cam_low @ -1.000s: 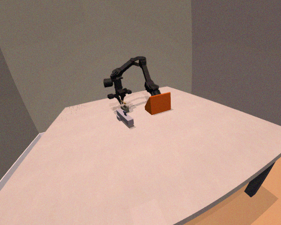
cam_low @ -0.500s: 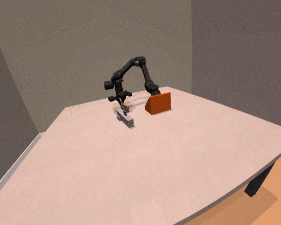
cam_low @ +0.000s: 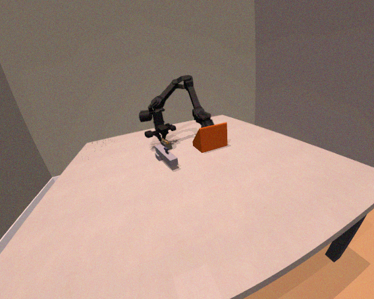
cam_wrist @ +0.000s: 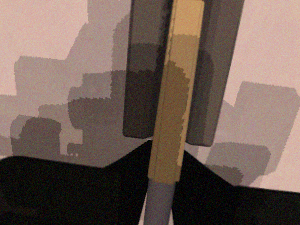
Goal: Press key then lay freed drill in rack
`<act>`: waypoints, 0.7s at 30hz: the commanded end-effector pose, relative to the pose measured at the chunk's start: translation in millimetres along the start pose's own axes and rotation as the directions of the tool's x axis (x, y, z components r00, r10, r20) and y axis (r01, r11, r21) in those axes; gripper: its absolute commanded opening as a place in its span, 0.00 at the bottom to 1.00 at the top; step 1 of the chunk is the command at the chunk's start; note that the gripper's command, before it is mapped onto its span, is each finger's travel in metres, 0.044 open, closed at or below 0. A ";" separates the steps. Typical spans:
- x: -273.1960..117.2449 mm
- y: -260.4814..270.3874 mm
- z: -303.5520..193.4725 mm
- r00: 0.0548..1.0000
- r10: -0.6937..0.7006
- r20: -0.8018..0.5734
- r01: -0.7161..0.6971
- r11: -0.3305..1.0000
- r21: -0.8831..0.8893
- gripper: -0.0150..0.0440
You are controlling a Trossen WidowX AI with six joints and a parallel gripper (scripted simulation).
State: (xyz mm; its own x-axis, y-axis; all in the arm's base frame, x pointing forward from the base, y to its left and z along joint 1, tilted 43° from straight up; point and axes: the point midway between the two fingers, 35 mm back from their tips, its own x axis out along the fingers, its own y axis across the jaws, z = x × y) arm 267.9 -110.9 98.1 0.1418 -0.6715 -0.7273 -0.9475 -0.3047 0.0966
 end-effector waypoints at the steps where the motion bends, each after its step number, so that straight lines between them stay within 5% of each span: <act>1: 0.0 0.0 0.0 1.000 0.000 0.000 0.000 1.000 0.000 0.30; 16: 0.0 0.0 0.0 1.000 0.000 0.000 0.000 1.000 0.000 0.97; 21: -21.8 1.3 1.6 1.000 -0.002 0.006 0.002 1.000 -0.006 1.00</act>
State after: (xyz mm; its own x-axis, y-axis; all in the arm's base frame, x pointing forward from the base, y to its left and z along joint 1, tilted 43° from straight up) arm 263.2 -104.4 101.6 0.1287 -0.6671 -0.7337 -0.9447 -0.3074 0.1138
